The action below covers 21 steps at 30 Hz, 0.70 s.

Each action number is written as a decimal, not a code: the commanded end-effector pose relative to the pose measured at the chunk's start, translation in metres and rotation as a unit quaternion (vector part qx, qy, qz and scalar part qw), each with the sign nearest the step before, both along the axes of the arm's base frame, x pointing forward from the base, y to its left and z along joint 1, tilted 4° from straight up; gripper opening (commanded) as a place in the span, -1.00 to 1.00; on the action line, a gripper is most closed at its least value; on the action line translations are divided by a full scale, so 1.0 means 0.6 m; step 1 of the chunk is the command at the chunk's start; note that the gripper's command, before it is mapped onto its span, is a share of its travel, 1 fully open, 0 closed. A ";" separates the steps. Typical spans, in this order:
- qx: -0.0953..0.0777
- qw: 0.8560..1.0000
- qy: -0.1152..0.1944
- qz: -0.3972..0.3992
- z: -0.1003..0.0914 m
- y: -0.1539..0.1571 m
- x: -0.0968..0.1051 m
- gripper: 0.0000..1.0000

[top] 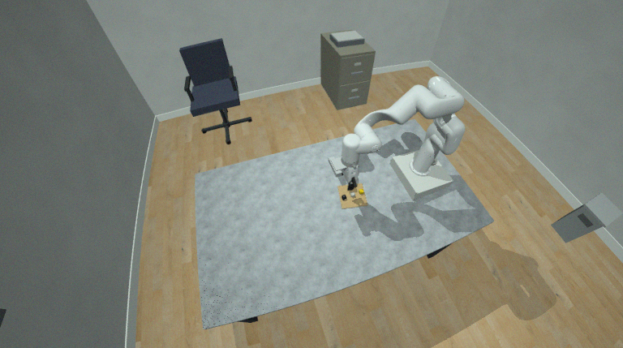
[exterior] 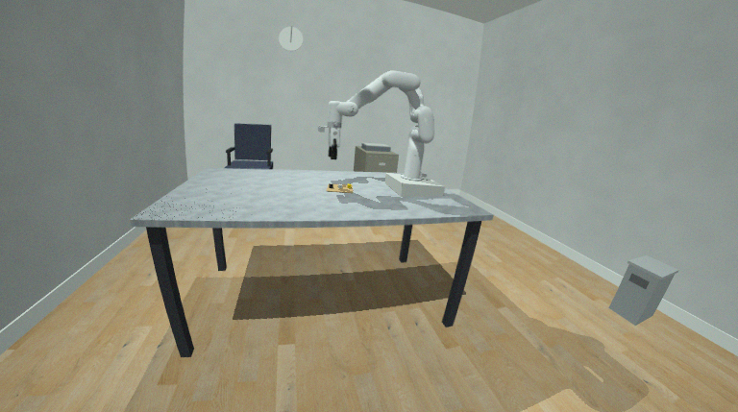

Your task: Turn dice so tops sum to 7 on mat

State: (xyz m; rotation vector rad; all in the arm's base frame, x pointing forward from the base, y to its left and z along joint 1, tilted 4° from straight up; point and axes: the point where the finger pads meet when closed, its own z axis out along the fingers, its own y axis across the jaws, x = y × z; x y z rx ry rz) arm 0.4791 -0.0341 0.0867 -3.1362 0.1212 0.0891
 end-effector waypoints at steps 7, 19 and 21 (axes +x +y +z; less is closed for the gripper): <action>0.000 1.000 -0.001 0.000 0.037 0.001 0.003 1.00; 0.000 1.000 -0.001 0.000 0.037 0.001 0.003 1.00; 0.000 1.000 -0.001 0.000 0.037 0.001 0.003 1.00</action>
